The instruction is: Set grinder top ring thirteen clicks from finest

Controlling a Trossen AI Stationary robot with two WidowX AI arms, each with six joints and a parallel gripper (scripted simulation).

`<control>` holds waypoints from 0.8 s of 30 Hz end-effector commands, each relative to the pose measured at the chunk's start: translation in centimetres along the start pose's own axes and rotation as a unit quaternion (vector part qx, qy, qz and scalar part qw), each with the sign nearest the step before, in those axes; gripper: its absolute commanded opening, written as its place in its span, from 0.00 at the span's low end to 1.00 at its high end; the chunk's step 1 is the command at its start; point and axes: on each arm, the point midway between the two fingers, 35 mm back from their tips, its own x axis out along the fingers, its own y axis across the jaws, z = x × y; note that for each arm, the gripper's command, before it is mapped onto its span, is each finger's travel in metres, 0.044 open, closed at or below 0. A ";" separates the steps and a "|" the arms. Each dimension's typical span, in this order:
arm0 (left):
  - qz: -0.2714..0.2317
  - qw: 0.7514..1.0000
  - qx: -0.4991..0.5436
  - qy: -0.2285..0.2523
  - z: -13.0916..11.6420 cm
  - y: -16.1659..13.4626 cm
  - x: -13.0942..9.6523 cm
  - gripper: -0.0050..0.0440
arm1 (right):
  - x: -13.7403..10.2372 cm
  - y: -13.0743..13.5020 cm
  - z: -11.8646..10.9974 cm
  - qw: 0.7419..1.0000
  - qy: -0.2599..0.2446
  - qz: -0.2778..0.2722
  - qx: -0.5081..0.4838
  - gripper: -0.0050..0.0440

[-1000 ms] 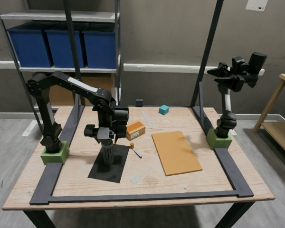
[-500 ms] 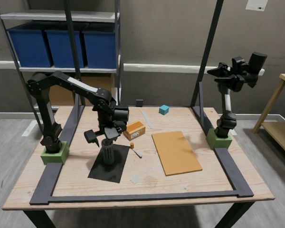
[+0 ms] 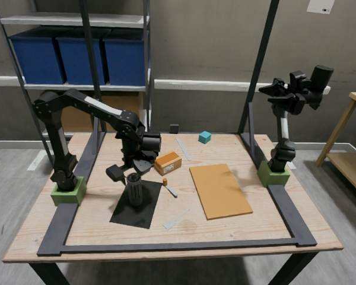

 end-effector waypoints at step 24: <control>-0.001 1.000 0.004 -0.001 0.3 0.0 0.0 0.92 | -0.9 0.2 0.3 1.000 -0.014 0.011 0.001 0.68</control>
